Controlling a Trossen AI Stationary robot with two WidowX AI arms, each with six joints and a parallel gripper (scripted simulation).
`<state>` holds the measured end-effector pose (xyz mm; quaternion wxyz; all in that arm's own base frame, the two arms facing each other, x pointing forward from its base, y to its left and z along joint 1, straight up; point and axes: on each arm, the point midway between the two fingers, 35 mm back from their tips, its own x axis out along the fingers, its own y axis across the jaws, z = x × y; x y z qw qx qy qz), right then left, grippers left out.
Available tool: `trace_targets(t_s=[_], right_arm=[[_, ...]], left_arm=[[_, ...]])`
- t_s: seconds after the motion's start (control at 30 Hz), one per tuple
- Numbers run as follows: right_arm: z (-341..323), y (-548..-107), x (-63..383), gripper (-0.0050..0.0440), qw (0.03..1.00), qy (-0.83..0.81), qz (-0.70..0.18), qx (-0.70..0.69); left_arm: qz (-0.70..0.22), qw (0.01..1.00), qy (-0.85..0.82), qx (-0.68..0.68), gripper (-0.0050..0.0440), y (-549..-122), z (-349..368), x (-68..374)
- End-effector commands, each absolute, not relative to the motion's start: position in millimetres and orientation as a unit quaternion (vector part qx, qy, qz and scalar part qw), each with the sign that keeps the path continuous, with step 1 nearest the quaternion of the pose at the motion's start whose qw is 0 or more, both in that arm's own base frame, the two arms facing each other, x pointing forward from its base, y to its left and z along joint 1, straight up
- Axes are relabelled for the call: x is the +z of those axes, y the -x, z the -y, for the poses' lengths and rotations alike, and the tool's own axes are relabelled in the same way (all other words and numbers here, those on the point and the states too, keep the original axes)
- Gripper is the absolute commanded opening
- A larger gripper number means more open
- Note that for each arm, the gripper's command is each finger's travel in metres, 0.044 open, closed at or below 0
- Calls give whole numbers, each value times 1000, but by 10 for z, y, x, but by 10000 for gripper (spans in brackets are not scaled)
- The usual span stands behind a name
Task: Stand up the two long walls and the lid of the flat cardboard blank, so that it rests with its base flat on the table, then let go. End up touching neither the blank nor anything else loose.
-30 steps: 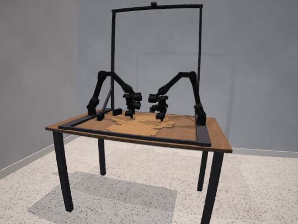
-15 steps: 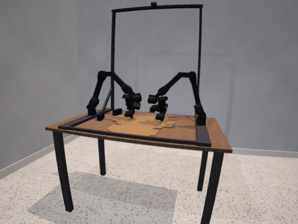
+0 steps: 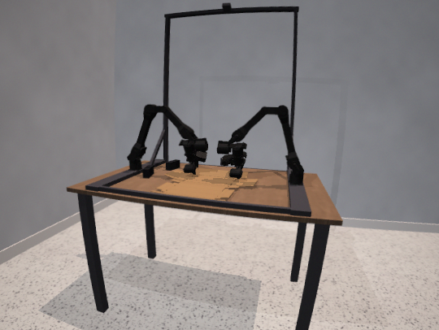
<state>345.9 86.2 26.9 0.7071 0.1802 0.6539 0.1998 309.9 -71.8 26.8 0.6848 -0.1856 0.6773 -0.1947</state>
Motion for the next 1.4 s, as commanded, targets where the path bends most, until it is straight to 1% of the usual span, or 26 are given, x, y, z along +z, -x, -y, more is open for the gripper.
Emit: trace_targets(t_s=[0.0, 0.07, 0.97, 1.37], right_arm=[[-823, -3437, 76, 347, 700, -168, -670, 183], [-823, -3437, 84, 395, 700, -168, -670, 183], [-832, -3441, 183, 396, 700, -168, -669, 184], [-657, -3363, 499, 396, 700, -168, -669, 184]], left_arm=[[-688, 682, 171, -181, 347, -3111, 687, 96], [-688, 682, 171, -181, 395, -3111, 687, 104], [-688, 683, 170, -177, 396, -3114, 665, 196], [-688, 683, 170, -177, 396, -3188, 633, 520]])
